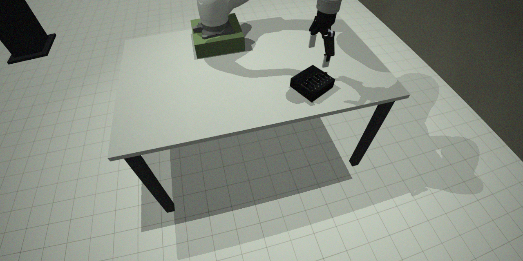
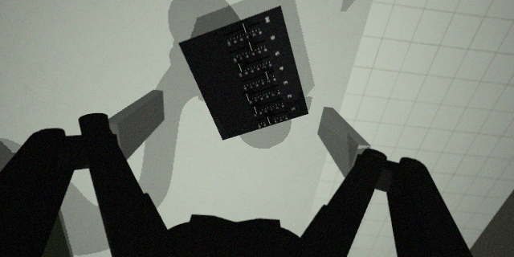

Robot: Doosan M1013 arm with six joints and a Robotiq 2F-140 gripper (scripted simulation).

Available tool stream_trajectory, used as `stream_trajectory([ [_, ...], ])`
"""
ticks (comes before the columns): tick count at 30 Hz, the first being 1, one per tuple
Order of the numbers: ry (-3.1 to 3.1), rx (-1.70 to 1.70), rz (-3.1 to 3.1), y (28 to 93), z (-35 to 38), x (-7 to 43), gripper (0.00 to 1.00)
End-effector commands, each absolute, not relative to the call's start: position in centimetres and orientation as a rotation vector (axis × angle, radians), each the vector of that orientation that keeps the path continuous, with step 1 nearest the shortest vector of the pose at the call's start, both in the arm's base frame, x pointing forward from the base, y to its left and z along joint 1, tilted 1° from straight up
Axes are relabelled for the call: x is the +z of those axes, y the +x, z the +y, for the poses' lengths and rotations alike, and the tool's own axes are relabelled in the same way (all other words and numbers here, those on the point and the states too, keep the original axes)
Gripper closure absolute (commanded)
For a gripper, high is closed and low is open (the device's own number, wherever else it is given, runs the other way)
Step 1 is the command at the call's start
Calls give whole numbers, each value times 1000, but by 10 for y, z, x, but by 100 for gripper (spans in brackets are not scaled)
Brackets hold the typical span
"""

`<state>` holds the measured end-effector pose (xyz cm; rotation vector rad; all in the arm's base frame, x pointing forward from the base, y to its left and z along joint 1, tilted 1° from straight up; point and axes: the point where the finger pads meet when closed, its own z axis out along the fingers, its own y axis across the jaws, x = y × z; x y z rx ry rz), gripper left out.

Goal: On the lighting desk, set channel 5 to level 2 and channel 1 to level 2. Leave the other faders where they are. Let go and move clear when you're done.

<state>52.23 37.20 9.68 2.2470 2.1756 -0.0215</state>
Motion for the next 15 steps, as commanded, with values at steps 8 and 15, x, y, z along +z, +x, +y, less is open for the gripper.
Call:
stream_trajectory([
  [8, 2258, -15, 2161, 524, 369, 97, 0],
  [15, 2230, -15, 2190, 525, 370, 97, 0],
])
